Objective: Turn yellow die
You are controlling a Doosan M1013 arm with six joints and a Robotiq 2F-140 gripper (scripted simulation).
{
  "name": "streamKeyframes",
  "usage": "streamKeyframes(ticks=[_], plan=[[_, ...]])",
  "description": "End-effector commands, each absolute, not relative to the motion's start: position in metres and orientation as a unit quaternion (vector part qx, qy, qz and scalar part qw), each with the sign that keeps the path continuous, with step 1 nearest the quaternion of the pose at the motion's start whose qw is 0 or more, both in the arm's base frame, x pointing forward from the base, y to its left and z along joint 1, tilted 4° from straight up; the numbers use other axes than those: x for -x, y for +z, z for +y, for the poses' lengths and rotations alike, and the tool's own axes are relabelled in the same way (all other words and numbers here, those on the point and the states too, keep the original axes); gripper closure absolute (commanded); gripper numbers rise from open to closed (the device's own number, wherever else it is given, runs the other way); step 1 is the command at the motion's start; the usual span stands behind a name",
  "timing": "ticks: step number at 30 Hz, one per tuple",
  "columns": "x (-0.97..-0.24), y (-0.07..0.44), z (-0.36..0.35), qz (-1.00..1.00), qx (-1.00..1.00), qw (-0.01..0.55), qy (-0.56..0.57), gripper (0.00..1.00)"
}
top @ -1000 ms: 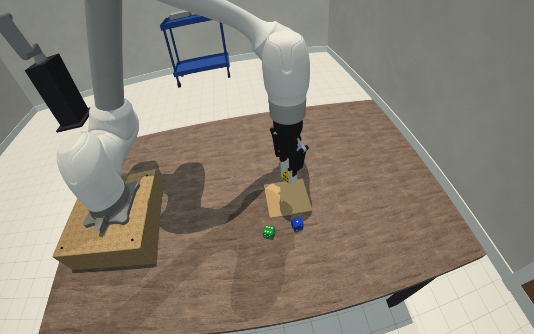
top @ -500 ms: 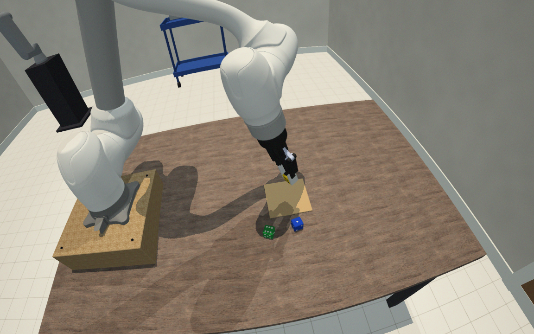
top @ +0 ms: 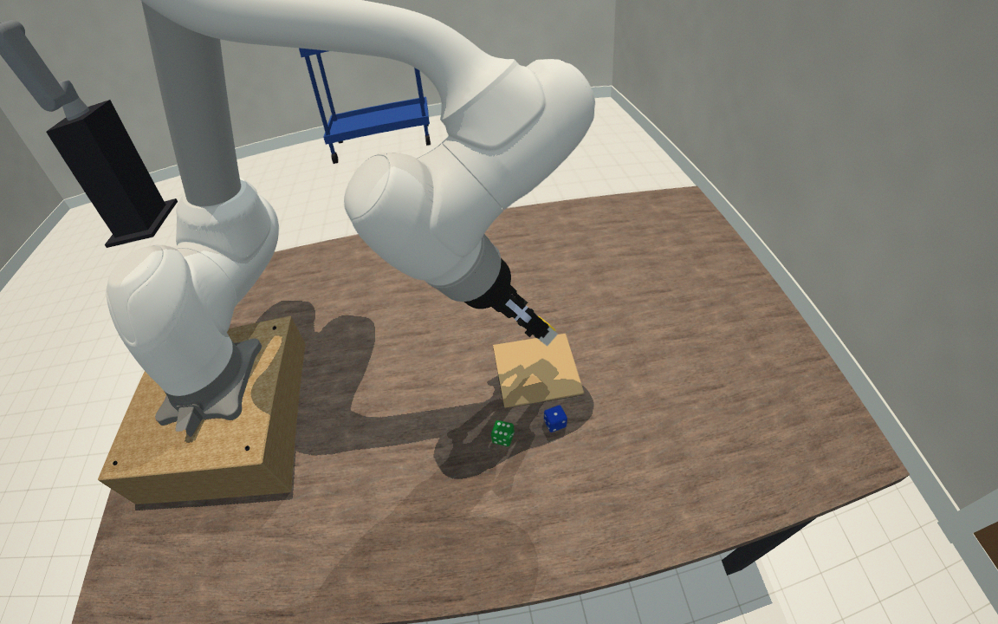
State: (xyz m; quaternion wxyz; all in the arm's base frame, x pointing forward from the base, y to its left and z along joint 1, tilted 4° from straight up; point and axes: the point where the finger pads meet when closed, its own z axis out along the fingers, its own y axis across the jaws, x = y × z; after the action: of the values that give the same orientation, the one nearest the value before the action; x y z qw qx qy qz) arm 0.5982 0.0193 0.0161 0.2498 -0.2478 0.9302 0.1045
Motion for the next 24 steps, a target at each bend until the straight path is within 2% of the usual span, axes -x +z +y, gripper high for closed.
streamKeyframes(ticks=[1,8,11,13,20,24], plan=[[-0.5953,0.0139,0.0203,0.902,0.247,0.327,0.133,0.84],[-0.5945,0.0141,0.0185,0.880,0.238,0.384,0.147,0.84],[-0.5942,0.0138,0.0183,0.876,0.237,0.392,0.149,0.84],[-0.5924,0.0120,0.0186,0.860,0.231,0.426,0.159,0.84],[-0.5903,0.0096,0.0176,0.829,0.220,0.484,0.175,0.84],[-0.5901,0.0098,0.0163,0.822,0.217,0.495,0.176,0.84]])
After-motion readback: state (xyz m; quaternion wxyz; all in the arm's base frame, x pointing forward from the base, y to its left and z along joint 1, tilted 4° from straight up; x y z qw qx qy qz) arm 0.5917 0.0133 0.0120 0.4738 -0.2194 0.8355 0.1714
